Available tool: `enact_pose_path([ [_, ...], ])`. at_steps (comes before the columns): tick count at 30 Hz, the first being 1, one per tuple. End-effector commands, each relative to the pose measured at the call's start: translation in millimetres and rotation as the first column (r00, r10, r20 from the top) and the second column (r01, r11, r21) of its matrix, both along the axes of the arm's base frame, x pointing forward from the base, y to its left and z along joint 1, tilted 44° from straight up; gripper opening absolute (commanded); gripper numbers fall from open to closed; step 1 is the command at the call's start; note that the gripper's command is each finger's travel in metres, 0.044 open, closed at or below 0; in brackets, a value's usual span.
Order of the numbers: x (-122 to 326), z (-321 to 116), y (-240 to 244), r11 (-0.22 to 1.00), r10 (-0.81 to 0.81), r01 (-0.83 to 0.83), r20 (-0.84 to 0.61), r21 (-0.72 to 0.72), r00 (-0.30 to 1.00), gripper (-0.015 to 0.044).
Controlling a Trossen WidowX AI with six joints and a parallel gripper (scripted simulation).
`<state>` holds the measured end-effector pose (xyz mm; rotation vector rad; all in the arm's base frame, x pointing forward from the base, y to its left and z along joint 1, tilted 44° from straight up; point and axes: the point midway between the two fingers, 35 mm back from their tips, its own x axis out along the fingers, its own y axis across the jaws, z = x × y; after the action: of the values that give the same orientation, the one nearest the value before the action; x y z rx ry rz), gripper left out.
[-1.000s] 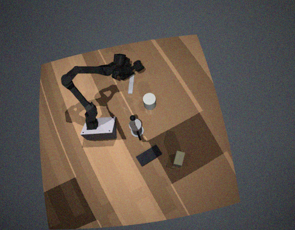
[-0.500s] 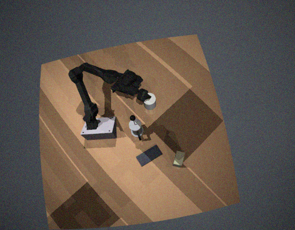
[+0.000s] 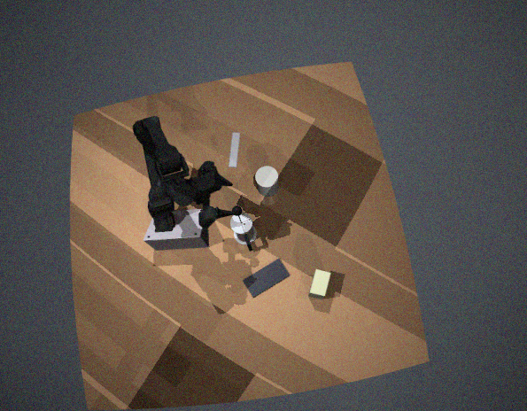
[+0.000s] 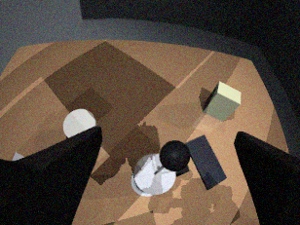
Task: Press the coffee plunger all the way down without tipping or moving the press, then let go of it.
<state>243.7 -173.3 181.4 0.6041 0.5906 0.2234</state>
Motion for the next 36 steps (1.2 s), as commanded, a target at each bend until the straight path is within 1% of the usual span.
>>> enact_pose_path([
  [1,-24.4,4.2,-25.6,0.985,-0.127,0.125,0.007,0.120,0.992,0.0440],
  [6,-25.0,-5.2,-17.7,0.983,-0.134,0.132,0.007,0.127,0.991,0.0440],
  [12,-25.0,-38.1,14.3,0.983,-0.134,0.132,0.008,0.127,0.991,0.0440],
  [19,-22.8,-39.9,15.4,0.983,-0.133,0.132,0.007,0.126,0.991,0.0440],
  [36,0.4,-51.5,23.2,0.984,-0.133,0.131,0.005,0.124,0.991,0.0440],
])
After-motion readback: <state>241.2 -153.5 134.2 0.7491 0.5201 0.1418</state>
